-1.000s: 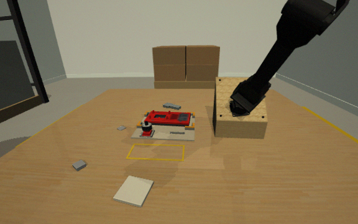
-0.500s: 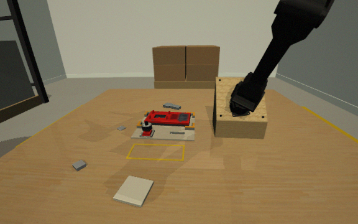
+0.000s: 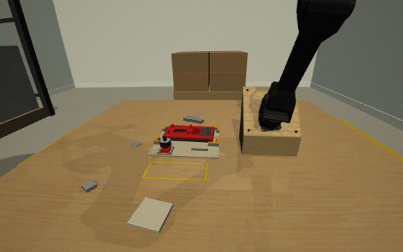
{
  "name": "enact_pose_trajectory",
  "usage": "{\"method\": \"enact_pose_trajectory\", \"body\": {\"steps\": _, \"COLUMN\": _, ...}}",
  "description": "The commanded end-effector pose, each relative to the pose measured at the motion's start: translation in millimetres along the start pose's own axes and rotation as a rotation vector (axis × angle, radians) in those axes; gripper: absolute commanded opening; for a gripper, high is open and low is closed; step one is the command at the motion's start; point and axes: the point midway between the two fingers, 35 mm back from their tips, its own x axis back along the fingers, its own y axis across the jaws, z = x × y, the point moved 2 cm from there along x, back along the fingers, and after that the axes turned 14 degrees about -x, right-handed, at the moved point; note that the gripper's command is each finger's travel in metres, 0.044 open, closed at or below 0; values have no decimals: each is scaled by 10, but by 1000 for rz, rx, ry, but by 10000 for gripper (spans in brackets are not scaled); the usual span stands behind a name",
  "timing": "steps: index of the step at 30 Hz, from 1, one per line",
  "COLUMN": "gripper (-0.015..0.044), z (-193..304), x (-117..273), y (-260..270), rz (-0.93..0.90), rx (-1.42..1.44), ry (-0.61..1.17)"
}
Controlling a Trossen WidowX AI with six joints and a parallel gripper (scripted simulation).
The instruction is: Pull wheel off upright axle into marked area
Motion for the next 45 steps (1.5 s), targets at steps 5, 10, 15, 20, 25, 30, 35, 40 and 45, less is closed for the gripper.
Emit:
{"method": "enact_pose_trajectory", "body": {"steps": 5, "gripper": 300, "z": 853, "x": -476, "y": -248, "rz": 107, "rx": 49, "ry": 219}}
{"method": "enact_pose_trajectory", "body": {"steps": 10, "gripper": 300, "z": 1328, "x": -611, "y": -313, "rz": 149, "rx": 55, "ry": 324}}
{"method": "enact_pose_trajectory", "body": {"steps": 15, "gripper": 300, "z": 1789, "x": -695, "y": -416, "rz": 197, "rx": 83, "ry": 441}}
{"method": "enact_pose_trajectory", "body": {"steps": 20, "gripper": 300, "z": 2406, "x": -726, "y": -578, "rz": 258, "rx": 144, "ry": 616}}
{"method": "enact_pose_trajectory", "body": {"steps": 25, "gripper": 300, "z": 3025, "x": -655, "y": -718, "rz": 306, "rx": 213, "ry": 802}}
{"method": "enact_pose_trajectory", "body": {"steps": 30, "gripper": 300, "z": 3633, "x": -480, "y": -835, "rz": 341, "rx": 289, "ry": 1001}}
{"method": "enact_pose_trajectory", "body": {"steps": 35, "gripper": 300, "z": 4200, "x": -208, "y": -927, "rz": 361, "rx": 368, "ry": 1209}}
{"method": "enact_pose_trajectory", "body": {"steps": 40, "gripper": 300, "z": 4719, "x": 157, "y": -995, "rz": 366, "rx": 450, "ry": 1429}}
{"method": "enact_pose_trajectory", "body": {"steps": 45, "gripper": 300, "z": 5161, "x": 597, "y": -1036, "rz": 356, "rx": 530, "ry": 1657}}
